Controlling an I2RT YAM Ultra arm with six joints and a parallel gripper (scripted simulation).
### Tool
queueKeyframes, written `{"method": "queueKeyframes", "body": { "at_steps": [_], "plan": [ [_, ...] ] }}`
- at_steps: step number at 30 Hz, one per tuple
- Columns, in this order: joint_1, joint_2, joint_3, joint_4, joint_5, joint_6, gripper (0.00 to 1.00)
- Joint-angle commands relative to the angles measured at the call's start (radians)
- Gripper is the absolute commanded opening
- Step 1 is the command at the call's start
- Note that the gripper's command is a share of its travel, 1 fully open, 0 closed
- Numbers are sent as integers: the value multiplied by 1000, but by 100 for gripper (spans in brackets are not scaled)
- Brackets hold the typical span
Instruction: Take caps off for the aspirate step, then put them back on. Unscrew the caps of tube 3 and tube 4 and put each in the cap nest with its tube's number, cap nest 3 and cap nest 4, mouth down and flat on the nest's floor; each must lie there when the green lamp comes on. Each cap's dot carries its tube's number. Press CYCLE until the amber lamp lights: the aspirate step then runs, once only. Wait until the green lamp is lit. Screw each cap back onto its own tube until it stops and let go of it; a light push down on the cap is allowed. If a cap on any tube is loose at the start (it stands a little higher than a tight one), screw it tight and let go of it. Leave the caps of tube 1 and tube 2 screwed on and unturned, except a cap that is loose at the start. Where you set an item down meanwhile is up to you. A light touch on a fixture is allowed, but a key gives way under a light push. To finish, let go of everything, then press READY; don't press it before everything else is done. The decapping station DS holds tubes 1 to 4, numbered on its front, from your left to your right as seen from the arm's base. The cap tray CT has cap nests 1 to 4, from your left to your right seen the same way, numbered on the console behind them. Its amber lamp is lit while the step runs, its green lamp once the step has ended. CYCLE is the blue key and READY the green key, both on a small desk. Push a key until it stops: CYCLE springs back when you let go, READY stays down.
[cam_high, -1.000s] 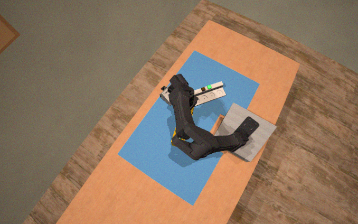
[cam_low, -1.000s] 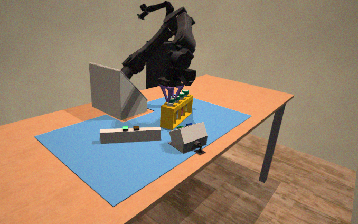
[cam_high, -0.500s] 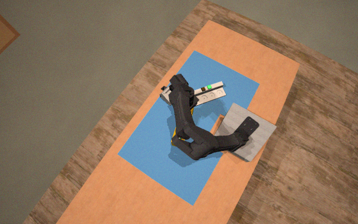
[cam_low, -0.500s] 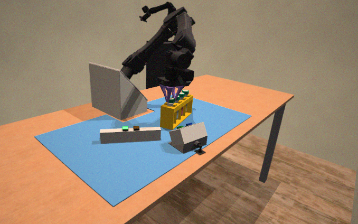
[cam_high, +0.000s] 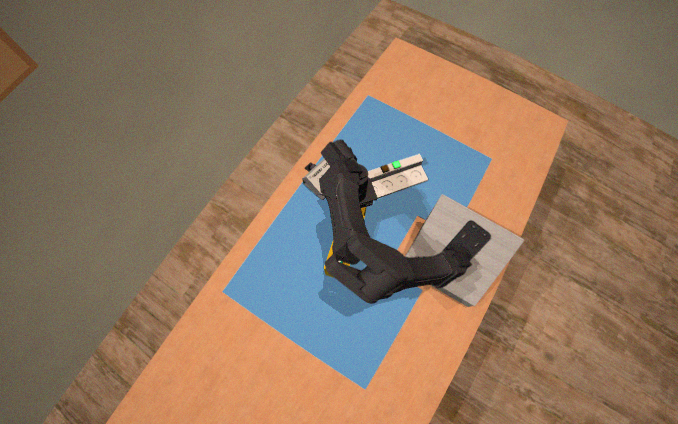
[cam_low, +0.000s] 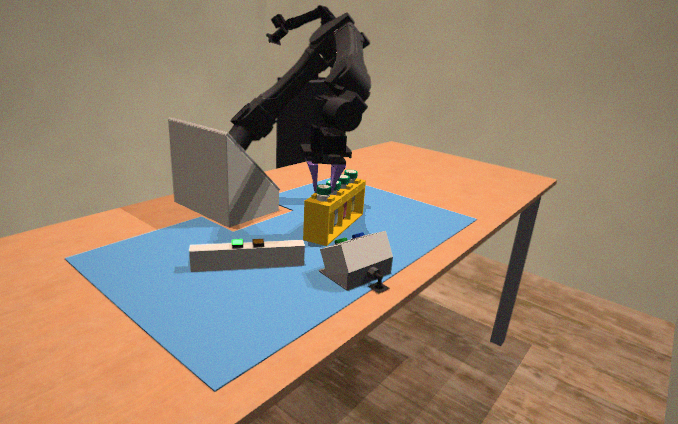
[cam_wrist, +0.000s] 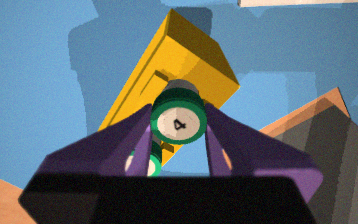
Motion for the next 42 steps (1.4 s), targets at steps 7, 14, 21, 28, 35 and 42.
{"method": "queueKeyframes", "body": {
  "at_steps": [7,14,21,28,35,42],
  "plan": [
    [-17,-3,3,0,1,54,49],
    [-17,-3,3,1,1,55,49],
    [-16,-3,2,2,1,-185,49],
    [-16,-3,2,2,1,-385,49],
    [-16,-4,2,2,0,-665,49],
    [-15,-4,2,2,0,-670,49]
  ]
}}
